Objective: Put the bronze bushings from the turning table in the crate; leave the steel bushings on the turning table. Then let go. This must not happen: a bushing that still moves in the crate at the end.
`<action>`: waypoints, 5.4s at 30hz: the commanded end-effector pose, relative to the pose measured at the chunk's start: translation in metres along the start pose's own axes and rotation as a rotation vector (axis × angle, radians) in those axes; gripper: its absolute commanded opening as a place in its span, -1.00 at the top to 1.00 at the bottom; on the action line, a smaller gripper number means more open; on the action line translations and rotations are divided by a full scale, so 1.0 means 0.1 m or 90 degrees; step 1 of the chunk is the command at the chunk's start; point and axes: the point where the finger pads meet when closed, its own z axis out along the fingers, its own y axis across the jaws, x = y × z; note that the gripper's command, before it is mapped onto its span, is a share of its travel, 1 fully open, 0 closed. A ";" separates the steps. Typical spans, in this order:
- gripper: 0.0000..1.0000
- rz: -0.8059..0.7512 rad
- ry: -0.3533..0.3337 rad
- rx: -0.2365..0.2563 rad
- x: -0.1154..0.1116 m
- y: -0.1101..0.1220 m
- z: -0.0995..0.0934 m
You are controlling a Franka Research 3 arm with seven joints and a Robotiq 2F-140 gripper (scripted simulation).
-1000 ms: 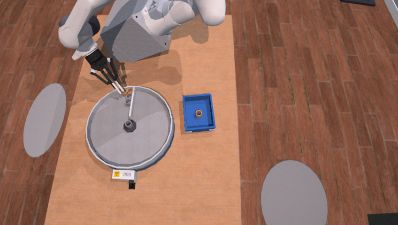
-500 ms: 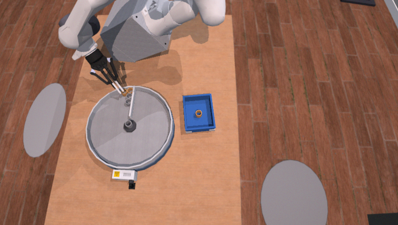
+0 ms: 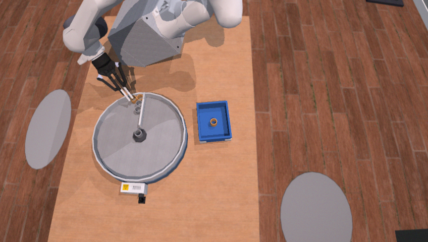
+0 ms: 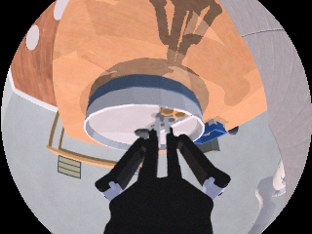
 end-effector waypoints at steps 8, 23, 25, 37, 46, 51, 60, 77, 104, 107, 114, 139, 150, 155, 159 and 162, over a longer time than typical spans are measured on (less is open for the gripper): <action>0.87 0.000 -0.001 0.001 0.00 -0.01 0.02; 0.87 0.000 -0.001 0.001 0.00 -0.01 0.02; 0.87 0.000 -0.001 0.001 0.00 -0.01 0.02; 0.87 0.000 -0.001 0.001 0.00 -0.01 0.02; 0.87 0.000 -0.001 0.001 0.00 0.00 0.03; 0.87 0.000 -0.001 0.001 0.00 0.00 0.03; 0.87 0.000 -0.001 0.001 0.00 0.00 0.03; 0.87 0.000 -0.001 0.001 0.00 0.00 0.03; 0.87 0.000 -0.001 0.001 0.05 0.01 0.09; 0.87 0.000 -0.001 0.001 0.05 0.01 0.09; 0.87 0.000 -0.001 0.001 0.05 0.01 0.09; 0.87 0.000 -0.001 0.001 0.12 0.01 0.17; 0.87 0.000 -0.001 0.001 0.12 0.01 0.17; 0.87 0.000 -0.001 0.001 0.12 0.01 0.17; 0.87 0.000 -0.001 0.001 0.12 0.01 0.17; 0.87 0.000 -0.001 0.001 0.12 0.01 0.17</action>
